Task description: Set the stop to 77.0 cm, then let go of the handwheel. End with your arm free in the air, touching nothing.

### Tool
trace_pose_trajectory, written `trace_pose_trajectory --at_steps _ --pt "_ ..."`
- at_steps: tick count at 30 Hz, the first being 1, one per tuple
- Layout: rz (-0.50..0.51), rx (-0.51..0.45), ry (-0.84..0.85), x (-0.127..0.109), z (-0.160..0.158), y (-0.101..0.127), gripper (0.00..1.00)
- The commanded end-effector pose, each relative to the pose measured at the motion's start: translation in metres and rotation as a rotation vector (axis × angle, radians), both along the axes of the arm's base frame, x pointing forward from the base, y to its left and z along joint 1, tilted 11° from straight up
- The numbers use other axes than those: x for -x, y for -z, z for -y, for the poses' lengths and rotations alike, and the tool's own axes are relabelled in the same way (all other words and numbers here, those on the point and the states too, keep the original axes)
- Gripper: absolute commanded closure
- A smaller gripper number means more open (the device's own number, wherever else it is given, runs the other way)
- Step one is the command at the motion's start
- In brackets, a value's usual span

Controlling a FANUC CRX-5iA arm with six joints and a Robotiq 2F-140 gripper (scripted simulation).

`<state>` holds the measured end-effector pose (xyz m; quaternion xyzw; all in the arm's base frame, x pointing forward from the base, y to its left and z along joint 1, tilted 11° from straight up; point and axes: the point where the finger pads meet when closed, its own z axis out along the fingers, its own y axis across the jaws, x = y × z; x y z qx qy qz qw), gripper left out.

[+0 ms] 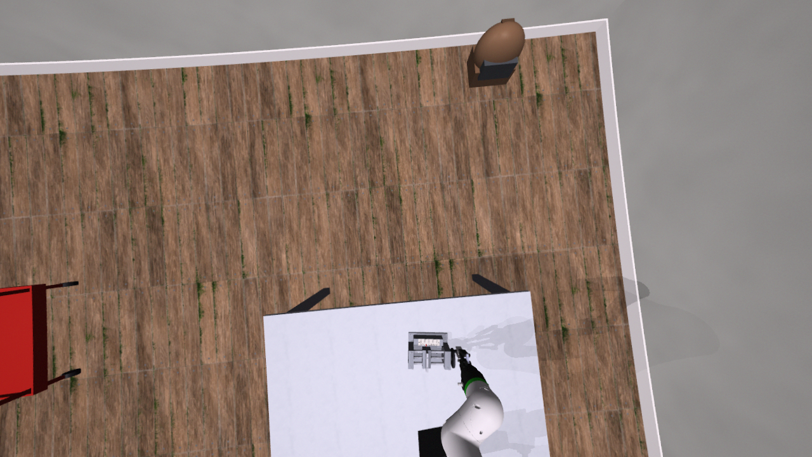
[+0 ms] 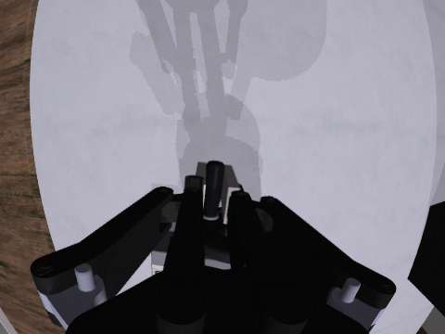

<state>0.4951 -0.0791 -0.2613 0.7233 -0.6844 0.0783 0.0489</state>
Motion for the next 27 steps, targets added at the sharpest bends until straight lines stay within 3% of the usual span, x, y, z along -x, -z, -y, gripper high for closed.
trace_pose_trajectory --at_steps 1,27 --pt "-0.001 0.000 0.000 -0.001 0.000 -0.001 0.96" --pt "-0.001 0.000 0.000 -0.006 -0.004 -0.018 0.96"
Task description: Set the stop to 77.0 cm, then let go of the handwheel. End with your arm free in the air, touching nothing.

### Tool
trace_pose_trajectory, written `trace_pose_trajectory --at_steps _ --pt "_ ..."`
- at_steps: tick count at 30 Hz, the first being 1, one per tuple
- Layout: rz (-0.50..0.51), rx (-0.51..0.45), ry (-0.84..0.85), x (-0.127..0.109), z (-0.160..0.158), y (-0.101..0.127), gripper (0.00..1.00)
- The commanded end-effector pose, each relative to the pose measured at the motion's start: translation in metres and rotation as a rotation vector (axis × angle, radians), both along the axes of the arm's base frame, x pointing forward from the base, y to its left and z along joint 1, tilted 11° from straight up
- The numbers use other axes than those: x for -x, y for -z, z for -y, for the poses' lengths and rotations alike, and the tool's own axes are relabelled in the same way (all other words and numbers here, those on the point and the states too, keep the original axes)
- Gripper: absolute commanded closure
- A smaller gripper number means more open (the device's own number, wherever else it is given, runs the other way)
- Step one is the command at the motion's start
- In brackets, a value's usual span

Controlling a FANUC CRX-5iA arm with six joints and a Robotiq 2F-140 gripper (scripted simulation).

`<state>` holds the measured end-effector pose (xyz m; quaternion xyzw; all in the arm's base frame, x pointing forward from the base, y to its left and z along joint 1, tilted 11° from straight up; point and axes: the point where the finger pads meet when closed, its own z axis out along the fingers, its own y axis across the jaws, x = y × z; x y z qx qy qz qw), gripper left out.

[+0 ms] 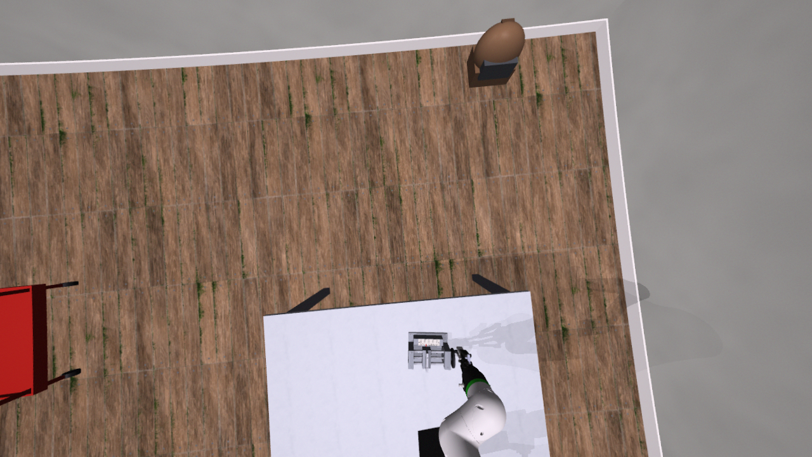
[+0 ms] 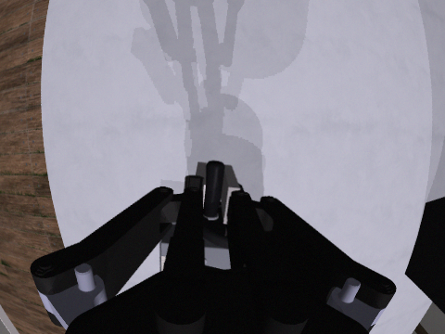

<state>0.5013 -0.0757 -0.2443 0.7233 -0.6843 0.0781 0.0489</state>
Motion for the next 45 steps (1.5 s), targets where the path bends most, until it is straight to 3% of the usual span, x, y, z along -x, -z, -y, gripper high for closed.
trace_pose_trajectory --at_steps 1,45 --pt "0.000 0.000 0.000 0.000 0.000 -0.002 0.96" --pt "0.000 0.000 0.000 0.015 -0.004 -0.026 0.96"
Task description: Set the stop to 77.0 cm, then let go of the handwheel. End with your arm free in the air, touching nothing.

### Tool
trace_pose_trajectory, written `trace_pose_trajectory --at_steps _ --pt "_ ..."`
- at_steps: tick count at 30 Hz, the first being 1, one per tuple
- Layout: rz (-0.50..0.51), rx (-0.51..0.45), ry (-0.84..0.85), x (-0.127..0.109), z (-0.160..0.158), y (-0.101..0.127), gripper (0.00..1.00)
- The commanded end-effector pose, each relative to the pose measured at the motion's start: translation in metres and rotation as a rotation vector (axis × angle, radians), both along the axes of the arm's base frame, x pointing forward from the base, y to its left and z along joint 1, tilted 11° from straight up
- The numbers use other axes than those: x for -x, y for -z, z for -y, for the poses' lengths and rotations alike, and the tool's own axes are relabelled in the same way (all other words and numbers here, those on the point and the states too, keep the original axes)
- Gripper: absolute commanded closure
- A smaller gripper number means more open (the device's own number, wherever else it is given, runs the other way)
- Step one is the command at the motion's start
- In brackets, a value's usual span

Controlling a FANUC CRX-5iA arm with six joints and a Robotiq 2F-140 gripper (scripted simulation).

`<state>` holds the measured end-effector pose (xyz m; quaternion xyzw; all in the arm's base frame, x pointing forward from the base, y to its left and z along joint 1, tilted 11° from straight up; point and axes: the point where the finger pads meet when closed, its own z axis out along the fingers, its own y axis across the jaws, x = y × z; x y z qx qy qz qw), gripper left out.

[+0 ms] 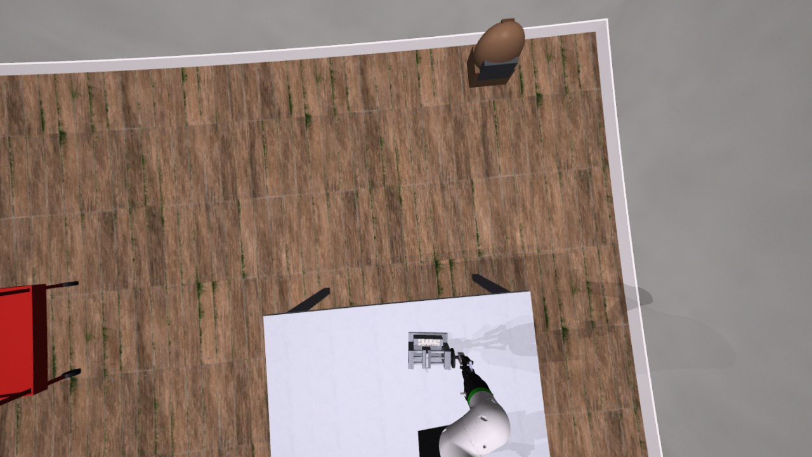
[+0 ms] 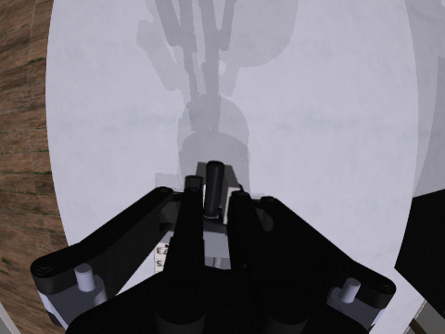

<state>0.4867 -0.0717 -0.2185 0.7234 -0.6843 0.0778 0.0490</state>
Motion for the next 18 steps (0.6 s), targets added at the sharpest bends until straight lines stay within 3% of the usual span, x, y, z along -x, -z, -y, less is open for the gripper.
trace_pose_trajectory --at_steps 1,18 --pt "0.000 0.000 0.000 0.0010 -0.0001 -0.0006 0.96" --pt "0.000 0.000 0.000 0.0061 -0.0002 -0.0027 0.96"
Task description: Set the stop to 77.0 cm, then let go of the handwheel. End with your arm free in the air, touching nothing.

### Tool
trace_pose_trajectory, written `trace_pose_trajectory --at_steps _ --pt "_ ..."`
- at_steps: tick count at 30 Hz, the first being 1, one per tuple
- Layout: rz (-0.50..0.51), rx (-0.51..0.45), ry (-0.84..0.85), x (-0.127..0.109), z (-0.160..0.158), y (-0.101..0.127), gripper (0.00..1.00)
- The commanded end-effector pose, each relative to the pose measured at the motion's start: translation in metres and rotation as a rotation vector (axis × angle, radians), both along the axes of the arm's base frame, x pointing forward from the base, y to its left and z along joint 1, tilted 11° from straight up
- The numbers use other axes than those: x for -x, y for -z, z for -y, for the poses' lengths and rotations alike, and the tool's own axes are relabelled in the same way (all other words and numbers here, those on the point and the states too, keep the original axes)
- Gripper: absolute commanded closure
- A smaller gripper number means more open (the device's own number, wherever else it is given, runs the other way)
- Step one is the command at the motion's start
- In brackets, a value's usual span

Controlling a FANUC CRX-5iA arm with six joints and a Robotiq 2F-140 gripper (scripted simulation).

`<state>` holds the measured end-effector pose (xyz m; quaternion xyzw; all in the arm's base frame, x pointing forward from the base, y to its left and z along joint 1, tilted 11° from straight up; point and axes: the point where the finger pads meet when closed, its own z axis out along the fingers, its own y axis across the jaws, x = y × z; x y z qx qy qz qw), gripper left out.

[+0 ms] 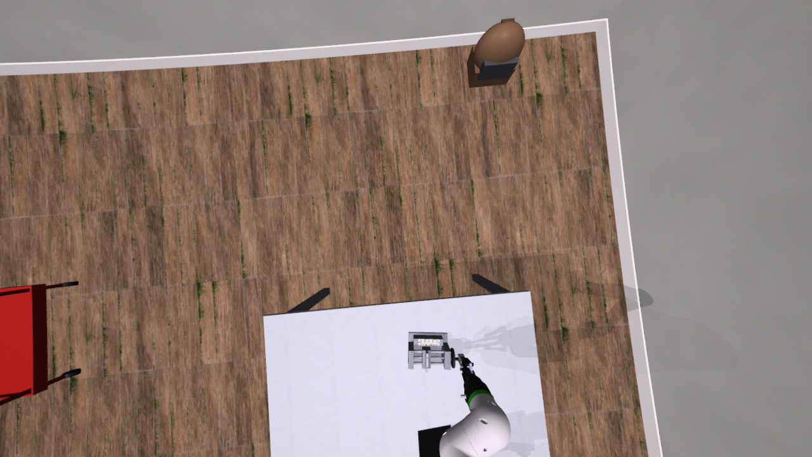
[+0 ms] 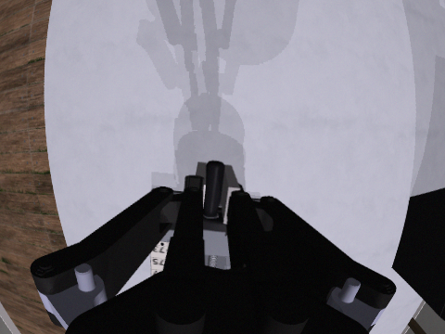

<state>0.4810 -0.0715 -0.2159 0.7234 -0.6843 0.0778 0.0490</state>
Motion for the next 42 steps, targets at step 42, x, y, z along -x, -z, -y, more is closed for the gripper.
trace_pose_trajectory --at_steps 42 --pt "0.000 0.000 0.000 0.0046 0.0000 -0.0012 0.96"
